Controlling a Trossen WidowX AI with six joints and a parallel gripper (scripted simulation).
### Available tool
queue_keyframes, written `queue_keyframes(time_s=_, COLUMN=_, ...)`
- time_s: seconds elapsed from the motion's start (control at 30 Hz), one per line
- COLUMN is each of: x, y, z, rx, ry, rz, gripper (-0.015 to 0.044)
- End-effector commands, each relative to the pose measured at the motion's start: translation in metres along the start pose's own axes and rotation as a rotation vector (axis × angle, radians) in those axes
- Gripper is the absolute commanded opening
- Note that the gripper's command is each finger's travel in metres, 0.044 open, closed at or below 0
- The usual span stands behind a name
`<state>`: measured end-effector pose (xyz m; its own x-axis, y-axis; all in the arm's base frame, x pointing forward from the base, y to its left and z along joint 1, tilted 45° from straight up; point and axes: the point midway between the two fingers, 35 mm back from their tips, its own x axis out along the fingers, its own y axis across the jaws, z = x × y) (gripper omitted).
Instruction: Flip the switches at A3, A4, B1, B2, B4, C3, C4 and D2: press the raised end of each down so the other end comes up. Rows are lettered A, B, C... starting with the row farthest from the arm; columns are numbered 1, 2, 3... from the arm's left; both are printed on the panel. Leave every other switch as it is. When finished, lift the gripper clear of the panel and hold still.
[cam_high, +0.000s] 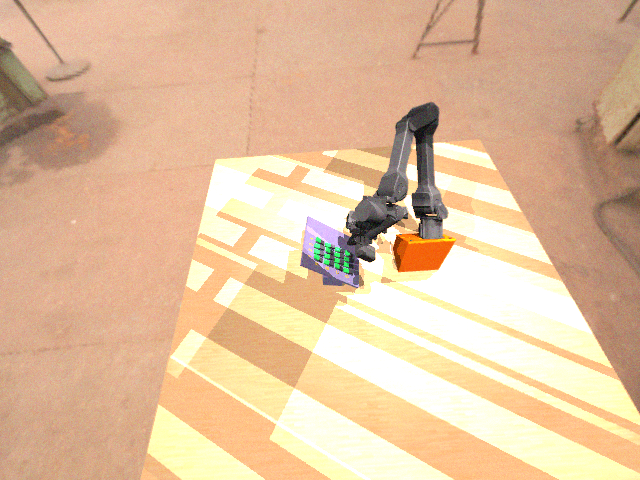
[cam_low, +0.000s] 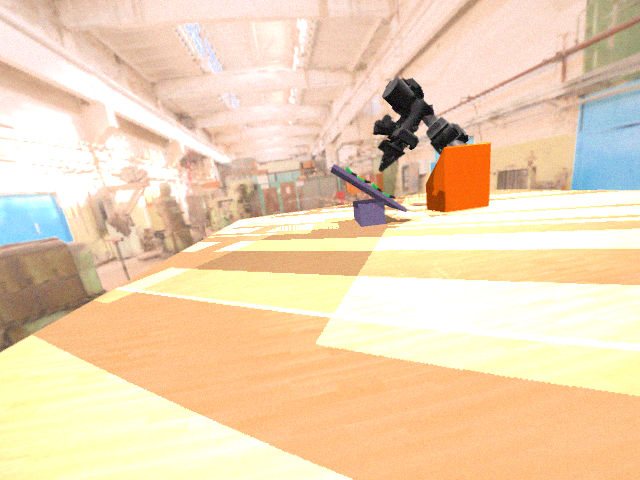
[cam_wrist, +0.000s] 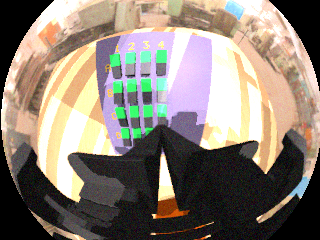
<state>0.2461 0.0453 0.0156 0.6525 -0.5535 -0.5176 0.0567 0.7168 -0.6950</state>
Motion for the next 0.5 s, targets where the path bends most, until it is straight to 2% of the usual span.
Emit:
queue_keyframes(time_s=0.0, x=-0.014, y=-0.004, z=0.002, rx=0.008, ry=-0.017, rz=-0.009, gripper=0.0000)
queue_keyframes(time_s=0.1, x=-0.014, y=0.002, z=-0.003, rx=0.009, ry=-0.016, rz=-0.006, gripper=0.0000)
queue_keyframes(time_s=0.33, x=-0.013, y=0.040, z=-0.056, rx=0.009, ry=-0.016, rz=-0.006, gripper=0.0000)
queue_keyframes(time_s=0.47, x=-0.009, y=0.042, z=-0.057, rx=0.009, ry=-0.018, rz=-0.004, gripper=0.0000)
